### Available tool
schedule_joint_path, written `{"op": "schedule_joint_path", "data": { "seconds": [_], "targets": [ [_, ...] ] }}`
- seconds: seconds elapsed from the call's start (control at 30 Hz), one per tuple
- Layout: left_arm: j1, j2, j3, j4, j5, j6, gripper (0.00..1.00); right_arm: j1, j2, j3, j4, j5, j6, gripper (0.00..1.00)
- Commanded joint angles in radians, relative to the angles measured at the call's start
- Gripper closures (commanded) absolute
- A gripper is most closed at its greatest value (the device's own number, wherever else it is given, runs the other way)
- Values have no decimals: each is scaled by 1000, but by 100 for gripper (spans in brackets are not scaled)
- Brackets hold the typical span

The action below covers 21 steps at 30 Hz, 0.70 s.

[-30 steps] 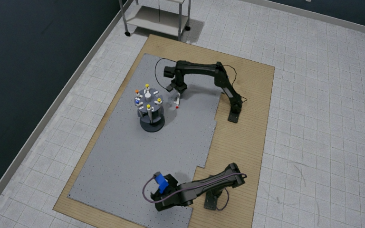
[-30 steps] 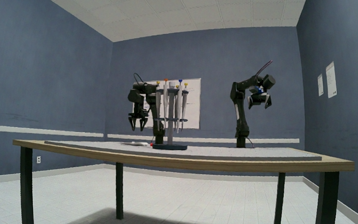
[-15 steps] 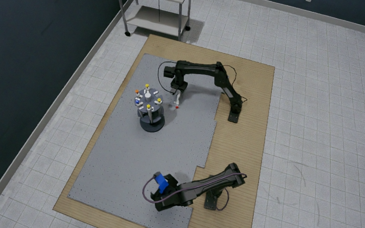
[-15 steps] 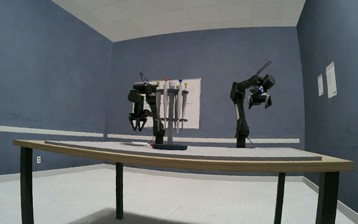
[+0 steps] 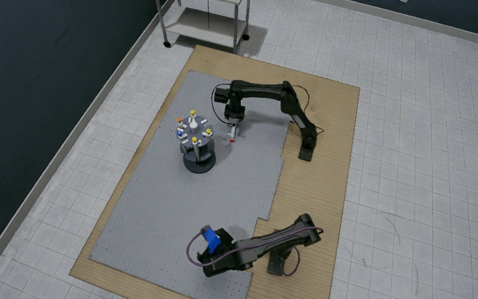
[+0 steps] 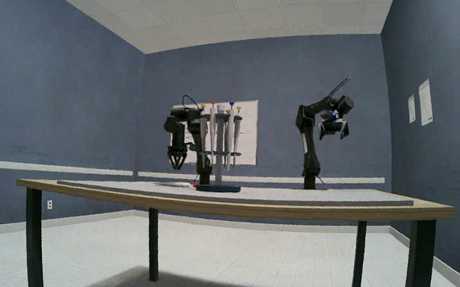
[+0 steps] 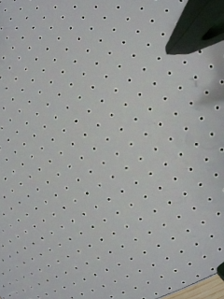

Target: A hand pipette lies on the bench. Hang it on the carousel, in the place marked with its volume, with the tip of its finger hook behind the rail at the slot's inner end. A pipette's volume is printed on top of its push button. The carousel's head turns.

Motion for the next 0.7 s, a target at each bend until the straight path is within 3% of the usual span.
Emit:
{"op": "schedule_joint_path", "data": {
  "seconds": [0.0, 0.43, 0.67],
  "targets": [
    [6, -5, 14, 13, 20, 9, 0, 3, -23, -45, 45, -2, -25, 46],
    [6, -5, 14, 13, 20, 9, 0, 2, -2, -155, 156, -2, -22, 46],
    [6, -5, 14, 13, 20, 9, 0, 1, -7, -134, 145, -1, -19, 46]
  ]
}}
